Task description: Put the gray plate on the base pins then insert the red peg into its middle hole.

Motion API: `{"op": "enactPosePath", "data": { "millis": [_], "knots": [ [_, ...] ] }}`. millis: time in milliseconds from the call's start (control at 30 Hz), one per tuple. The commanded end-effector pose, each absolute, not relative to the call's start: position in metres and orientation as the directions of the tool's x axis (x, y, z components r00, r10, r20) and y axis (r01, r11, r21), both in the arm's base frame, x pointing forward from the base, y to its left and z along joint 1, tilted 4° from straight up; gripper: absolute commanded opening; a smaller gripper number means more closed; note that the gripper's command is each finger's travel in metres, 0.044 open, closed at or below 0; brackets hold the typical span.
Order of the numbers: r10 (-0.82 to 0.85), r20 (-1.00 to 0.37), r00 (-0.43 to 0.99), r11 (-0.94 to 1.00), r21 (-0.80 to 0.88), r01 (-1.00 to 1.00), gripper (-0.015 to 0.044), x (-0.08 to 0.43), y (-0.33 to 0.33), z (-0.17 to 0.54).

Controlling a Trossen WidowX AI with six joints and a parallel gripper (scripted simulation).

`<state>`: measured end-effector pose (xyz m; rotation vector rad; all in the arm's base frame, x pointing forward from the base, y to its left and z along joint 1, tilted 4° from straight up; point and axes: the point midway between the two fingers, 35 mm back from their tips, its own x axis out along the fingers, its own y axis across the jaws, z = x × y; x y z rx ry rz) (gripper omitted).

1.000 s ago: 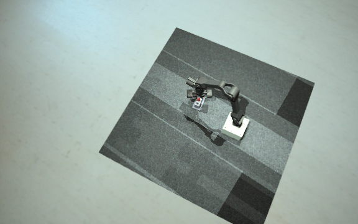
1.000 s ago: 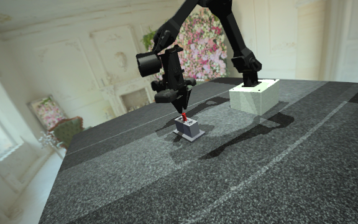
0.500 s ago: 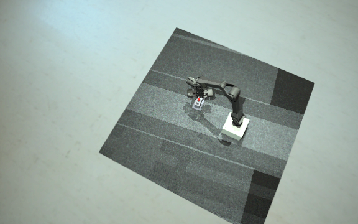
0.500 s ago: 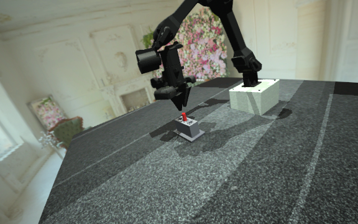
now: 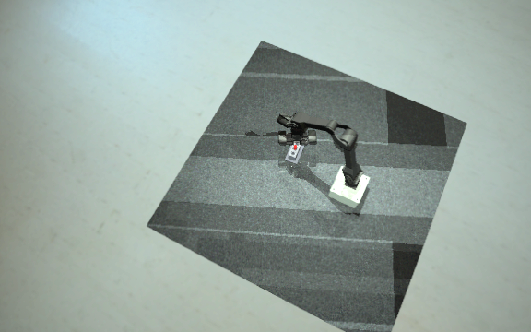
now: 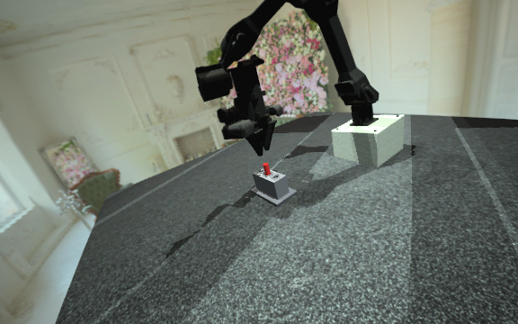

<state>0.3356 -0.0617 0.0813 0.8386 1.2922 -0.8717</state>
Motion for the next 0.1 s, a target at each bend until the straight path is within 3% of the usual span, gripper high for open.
{"op": "enactPosePath", "data": {
  "millis": [0, 67],
  "knots": [
    [-0.066, -0.995, 0.074, 0.445, 0.037, 0.895, 0.015, 0.3353, -0.0615, 0.0849],
    [-0.066, -0.995, 0.074, 0.445, 0.037, 0.895, 0.015, 0.3349, -0.0616, 0.0863]
  ]
}}
